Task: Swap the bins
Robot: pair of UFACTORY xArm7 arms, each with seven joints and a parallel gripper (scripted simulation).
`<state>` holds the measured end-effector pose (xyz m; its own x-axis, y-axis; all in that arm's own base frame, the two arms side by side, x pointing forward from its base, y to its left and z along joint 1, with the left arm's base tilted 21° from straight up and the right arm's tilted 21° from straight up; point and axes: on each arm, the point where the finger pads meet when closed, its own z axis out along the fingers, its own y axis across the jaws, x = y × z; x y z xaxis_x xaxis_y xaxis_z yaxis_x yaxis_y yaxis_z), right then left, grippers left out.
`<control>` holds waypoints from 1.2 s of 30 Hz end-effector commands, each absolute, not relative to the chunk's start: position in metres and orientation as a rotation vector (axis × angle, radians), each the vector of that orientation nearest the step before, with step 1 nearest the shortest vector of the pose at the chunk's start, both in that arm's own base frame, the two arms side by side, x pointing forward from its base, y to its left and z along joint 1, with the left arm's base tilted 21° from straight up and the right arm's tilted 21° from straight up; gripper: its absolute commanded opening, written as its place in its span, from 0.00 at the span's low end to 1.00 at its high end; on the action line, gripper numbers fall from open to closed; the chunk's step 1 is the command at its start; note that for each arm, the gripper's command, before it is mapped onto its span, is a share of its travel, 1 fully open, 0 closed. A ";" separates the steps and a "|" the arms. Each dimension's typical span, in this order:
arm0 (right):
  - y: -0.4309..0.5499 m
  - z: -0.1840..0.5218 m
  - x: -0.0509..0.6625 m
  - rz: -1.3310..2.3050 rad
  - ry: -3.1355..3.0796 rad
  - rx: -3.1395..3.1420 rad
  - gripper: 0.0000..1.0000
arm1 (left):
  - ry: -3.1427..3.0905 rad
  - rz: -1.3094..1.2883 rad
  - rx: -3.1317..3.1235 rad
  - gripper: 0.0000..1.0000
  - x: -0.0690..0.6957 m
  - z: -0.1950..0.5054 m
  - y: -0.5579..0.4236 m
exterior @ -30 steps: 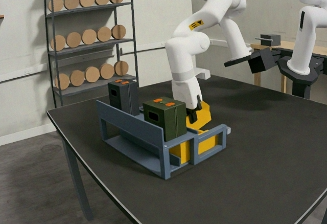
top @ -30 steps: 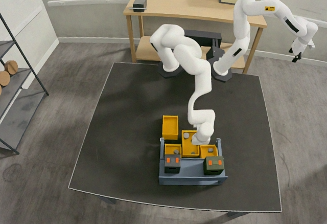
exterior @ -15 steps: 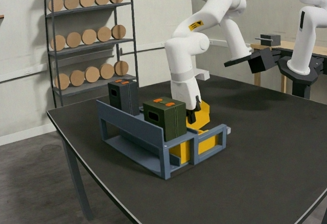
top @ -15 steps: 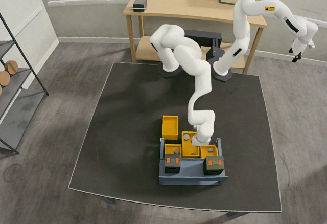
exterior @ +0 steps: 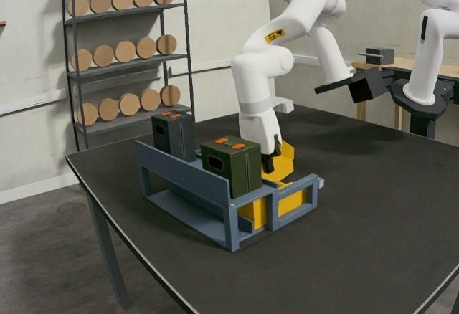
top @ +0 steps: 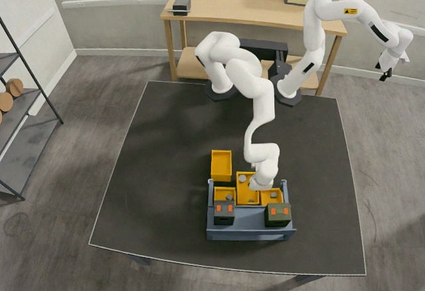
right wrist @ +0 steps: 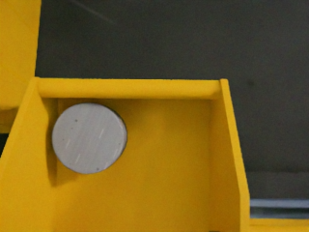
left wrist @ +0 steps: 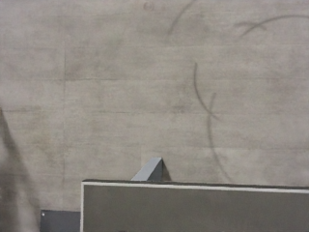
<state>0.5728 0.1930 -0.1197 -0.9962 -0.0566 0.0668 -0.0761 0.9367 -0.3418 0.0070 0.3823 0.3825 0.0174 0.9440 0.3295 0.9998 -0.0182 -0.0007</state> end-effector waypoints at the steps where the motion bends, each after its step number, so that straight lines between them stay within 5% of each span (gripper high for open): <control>1: 0.195 -0.117 0.575 0.537 -3.043 0.108 0.00 | -2.020 -0.353 -2.056 1.00 0.007 0.384 0.383; 36: 0.196 -0.117 0.581 0.538 -3.054 0.111 0.00 | -2.020 -0.353 -2.056 1.00 0.007 0.384 0.383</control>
